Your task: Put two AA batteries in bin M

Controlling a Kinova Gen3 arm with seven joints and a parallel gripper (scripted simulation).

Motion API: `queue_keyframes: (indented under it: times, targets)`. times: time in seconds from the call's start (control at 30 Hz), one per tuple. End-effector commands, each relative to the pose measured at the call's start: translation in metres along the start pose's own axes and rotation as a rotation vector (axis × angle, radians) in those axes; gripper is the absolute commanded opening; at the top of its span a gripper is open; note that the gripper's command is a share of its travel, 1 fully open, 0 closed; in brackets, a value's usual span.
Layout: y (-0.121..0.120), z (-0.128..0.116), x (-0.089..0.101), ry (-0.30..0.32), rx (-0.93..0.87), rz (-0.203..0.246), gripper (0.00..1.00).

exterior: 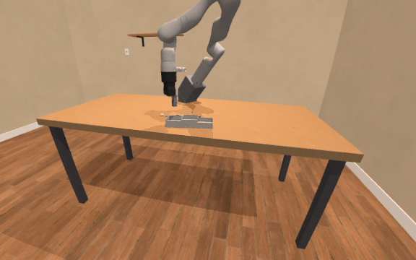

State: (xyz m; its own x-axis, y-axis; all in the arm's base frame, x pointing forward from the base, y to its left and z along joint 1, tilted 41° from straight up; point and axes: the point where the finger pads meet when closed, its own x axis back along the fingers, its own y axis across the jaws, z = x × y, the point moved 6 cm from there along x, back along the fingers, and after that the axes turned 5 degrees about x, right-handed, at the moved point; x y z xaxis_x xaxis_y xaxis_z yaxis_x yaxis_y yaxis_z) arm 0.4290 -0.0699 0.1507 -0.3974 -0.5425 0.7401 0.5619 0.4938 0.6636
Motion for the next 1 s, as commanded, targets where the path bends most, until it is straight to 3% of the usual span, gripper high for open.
queue_keyframes:
  times: [0.0, 0.37, 0.43, 0.47, 0.97]
  targets:
    - [0.0087, -0.0129, -0.0235, 0.016, -0.155, 0.019, 0.31]
    - [0.0071, -0.0107, -0.0235, 0.009, -0.614, 0.031, 0.31]
    - [0.0071, -0.0107, -0.0235, 0.009, -0.614, 0.031, 0.31]
    - [0.0077, -0.0115, -0.0234, 0.01, -0.719, 0.035, 0.31]
    - [0.0073, -0.0096, -0.0235, -0.003, -1.331, 0.038, 0.31]
